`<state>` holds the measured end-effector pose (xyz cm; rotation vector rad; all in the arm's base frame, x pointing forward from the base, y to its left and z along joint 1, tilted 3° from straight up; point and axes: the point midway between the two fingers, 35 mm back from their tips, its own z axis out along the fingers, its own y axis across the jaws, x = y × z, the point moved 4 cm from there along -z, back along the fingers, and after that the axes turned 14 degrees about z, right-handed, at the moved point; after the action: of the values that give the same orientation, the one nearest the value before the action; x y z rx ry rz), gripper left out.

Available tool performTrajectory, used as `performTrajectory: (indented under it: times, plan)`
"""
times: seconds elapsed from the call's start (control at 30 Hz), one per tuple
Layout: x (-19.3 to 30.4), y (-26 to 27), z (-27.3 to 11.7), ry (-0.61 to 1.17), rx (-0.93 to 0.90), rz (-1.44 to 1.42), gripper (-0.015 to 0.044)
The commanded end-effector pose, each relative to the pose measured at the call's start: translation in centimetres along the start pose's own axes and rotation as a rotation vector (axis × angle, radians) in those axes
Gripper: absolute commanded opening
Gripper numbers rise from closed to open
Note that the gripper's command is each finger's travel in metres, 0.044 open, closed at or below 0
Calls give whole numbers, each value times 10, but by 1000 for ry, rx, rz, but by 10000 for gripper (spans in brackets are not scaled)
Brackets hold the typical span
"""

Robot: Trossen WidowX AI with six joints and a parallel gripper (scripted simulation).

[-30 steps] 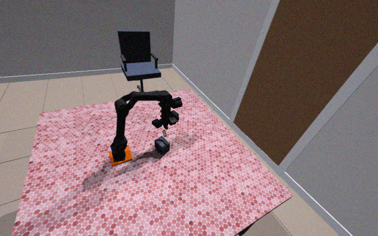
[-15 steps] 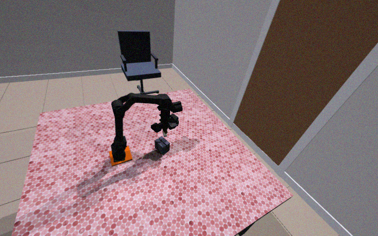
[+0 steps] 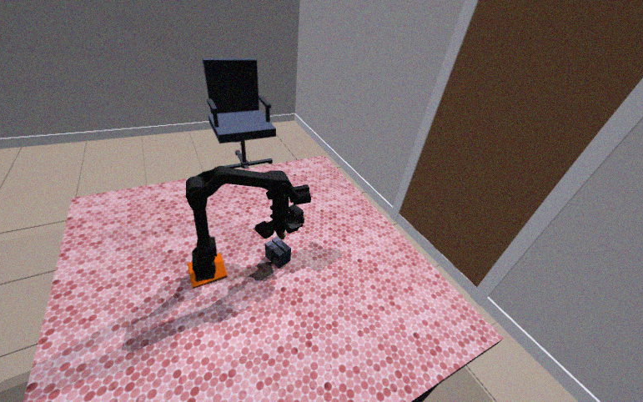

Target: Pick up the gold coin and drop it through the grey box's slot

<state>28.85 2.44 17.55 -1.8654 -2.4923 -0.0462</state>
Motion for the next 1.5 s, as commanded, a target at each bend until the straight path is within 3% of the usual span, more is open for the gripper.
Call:
performTrajectory:
  times: [0.0, 1.47]
  plan:
    - [-8, -10, 3, -3, 6, -3, 0]
    - [-12, -15, 4, -1, 2, -6, 0]
